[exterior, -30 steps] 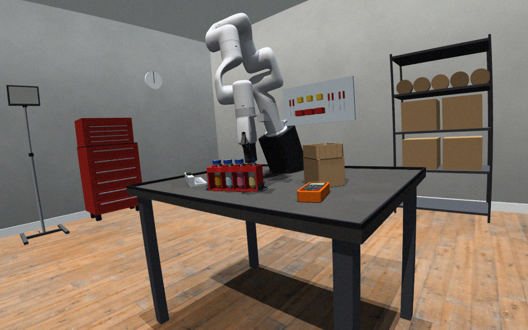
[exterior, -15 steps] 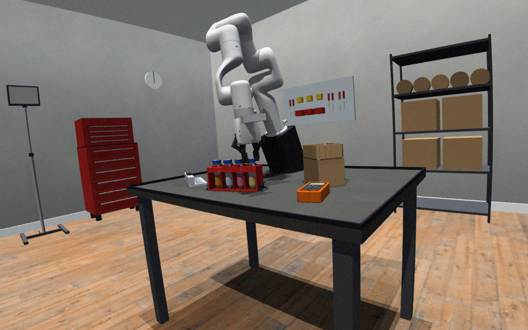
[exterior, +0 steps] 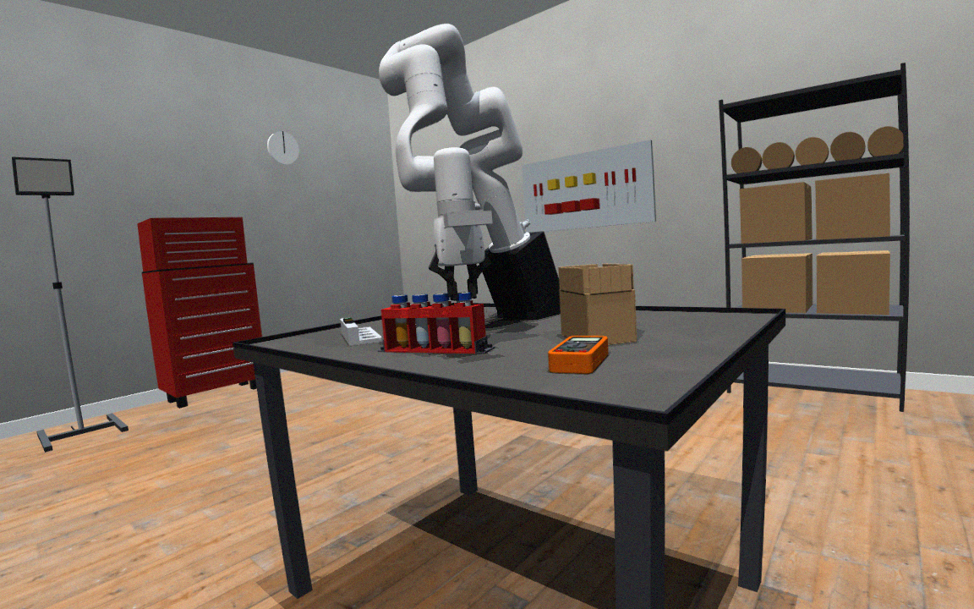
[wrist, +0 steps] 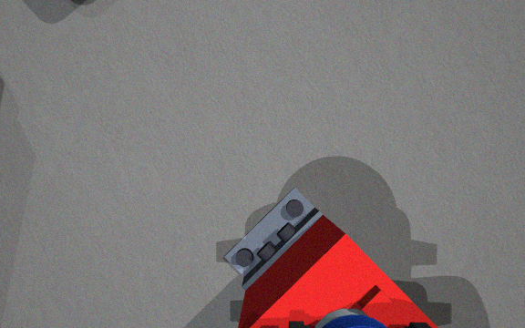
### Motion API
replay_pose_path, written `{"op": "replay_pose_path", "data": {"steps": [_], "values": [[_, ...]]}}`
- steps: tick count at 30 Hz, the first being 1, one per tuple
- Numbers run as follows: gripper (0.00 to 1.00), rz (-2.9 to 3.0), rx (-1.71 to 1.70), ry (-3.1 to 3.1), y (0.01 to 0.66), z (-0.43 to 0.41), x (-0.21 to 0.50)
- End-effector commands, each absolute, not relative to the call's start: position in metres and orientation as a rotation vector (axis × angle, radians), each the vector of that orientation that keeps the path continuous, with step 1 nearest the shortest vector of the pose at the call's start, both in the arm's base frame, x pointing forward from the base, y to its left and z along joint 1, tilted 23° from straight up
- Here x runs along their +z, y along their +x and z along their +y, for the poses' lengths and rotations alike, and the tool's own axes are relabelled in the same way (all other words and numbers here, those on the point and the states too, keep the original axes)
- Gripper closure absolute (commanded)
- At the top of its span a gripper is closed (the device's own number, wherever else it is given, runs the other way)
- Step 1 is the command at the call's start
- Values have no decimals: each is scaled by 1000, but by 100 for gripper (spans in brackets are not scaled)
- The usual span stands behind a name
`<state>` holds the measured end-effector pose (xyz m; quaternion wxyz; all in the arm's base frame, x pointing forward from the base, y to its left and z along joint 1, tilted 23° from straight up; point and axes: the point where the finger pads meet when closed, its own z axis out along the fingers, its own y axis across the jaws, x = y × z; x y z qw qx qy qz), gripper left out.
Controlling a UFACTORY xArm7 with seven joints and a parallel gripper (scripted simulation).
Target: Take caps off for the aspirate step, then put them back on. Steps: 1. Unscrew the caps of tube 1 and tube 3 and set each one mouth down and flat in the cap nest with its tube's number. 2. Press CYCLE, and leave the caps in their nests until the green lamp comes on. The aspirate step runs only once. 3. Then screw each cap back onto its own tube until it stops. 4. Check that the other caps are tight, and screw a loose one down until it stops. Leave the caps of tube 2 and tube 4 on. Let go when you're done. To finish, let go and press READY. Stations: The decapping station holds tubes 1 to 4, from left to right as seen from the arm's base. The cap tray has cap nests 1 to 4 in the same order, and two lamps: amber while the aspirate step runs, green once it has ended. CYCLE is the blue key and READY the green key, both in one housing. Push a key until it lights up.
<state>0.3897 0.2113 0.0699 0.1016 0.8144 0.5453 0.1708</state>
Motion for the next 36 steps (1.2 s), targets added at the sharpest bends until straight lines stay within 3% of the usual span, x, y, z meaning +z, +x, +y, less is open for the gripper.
{"op": "replay_pose_path", "data": {"steps": [1, 10, 36], "values": [[100, 1604, 516, 2399, 390, 212, 71], [100, 1659, 507, 2353, 390, 212, 71], [100, 2582, 228, 962, 390, 212, 72]]}}
